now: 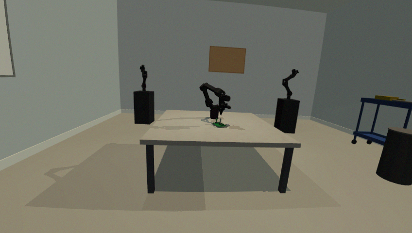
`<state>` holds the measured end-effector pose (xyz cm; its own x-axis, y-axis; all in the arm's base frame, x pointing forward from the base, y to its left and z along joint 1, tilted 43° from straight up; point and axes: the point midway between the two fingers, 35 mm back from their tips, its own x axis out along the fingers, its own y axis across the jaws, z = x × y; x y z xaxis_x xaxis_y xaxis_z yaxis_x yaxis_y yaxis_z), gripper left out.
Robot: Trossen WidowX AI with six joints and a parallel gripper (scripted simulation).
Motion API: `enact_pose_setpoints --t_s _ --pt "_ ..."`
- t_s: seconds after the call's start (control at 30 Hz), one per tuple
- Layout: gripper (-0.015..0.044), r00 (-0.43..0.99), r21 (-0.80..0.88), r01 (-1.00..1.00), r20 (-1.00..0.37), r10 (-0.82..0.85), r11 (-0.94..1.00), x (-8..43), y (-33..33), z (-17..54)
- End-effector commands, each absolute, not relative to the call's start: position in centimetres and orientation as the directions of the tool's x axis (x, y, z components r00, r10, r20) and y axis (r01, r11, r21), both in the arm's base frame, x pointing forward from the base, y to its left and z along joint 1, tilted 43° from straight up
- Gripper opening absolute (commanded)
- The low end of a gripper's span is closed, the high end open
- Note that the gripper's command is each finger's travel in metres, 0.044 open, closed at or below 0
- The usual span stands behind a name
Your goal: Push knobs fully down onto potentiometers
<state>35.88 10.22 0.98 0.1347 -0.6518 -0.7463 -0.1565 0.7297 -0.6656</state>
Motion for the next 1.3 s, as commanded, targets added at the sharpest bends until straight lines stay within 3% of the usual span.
enact_pose_setpoints --t_s 0.0,0.6,1.27 --pt "0.0 0.13 -0.667 -0.043 -0.742 -0.658 0.744 35.77 10.05 0.69" --pt "0.0 0.131 -0.5 0.547 -0.742 -0.658 0.672 35.8 9.94 0.52" --pt "0.0 0.13 -0.096 0.95 -0.741 -0.659 0.296 35.82 9.78 0.36"
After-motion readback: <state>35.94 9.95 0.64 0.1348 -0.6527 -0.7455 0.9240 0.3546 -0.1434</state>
